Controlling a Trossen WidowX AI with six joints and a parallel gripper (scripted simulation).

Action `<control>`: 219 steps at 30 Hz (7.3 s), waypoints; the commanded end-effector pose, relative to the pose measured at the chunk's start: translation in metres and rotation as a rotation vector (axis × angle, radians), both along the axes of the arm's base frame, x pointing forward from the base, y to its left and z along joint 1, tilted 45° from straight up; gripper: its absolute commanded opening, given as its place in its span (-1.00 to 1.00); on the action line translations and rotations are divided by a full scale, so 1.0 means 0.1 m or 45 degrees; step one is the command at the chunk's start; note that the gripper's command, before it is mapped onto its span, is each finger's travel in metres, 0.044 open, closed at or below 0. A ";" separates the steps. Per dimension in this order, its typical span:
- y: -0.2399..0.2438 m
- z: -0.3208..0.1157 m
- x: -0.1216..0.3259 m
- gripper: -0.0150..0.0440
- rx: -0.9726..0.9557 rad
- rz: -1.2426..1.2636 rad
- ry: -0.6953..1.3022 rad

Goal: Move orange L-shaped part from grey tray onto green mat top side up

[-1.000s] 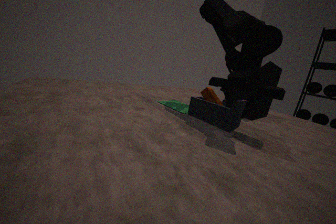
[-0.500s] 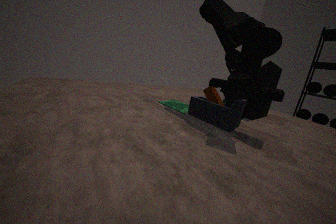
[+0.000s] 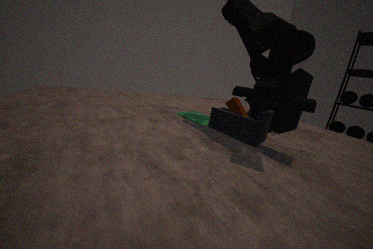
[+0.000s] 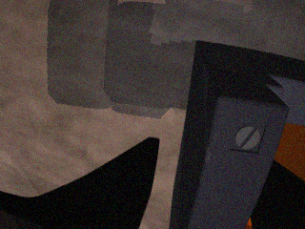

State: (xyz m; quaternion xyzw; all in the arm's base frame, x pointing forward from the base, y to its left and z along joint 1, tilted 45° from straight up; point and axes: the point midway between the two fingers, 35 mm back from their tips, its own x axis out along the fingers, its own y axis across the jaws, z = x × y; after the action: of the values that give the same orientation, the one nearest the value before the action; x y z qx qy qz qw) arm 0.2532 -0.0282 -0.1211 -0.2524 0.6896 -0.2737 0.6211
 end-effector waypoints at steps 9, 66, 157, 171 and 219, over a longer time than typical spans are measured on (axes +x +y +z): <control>0.26 0.13 0.04 0.12 -0.001 0.000 0.010; 0.17 1.27 0.22 0.46 -0.211 -1.417 -1.353; -0.36 0.76 0.16 -0.49 -0.202 -1.440 -1.382; -0.21 0.90 0.17 -0.49 -0.213 -1.433 -1.372; 0.25 1.36 0.24 -0.49 -0.213 -1.433 -1.368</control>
State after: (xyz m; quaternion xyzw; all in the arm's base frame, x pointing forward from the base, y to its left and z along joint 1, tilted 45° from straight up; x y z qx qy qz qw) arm 0.2761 -0.0059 0.0129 0.2516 0.2959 -0.6837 0.6178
